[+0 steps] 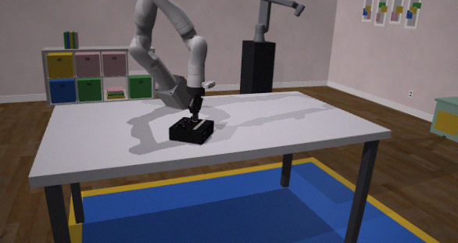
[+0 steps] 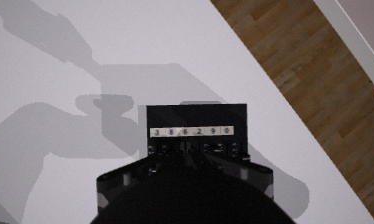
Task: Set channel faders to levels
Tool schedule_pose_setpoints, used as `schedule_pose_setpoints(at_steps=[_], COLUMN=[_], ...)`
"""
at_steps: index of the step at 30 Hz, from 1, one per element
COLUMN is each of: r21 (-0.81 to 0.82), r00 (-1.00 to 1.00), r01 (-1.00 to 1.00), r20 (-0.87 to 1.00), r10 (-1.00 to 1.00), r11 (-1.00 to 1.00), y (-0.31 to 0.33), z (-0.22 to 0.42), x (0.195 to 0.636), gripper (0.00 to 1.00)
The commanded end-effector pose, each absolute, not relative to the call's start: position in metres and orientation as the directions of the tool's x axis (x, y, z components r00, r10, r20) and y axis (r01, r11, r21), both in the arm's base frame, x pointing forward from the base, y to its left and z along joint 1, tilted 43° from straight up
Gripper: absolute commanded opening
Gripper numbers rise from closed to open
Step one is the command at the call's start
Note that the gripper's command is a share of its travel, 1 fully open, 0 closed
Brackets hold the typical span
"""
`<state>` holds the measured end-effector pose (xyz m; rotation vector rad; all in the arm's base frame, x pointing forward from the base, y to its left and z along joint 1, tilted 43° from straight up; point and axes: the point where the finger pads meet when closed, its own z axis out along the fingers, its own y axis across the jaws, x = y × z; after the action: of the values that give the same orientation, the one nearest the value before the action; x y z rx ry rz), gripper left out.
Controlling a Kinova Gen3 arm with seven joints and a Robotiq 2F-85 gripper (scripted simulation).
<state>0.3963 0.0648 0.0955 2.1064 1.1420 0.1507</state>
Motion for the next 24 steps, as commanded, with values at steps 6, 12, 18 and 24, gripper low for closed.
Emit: schedule_pose_setpoints(at_steps=[6, 12, 18, 24], r21=[0.648, 0.648, 0.648, 0.648], r00=[0.602, 0.602, 0.602, 0.602], r01=[0.678, 0.678, 0.678, 0.678], r20=[-0.22, -0.22, -0.22, -0.22], r10=[0.767, 0.767, 0.767, 0.767], r11=[-0.347, -0.347, -0.347, -0.347], y=[0.0661, 0.0685, 0.0688, 0.0711], z=[0.0964, 0.0957, 0.0956, 0.0987], x=[0.3978, 0.3997, 0.4, 0.3982], gripper=[0.0, 0.0, 0.0, 0.0])
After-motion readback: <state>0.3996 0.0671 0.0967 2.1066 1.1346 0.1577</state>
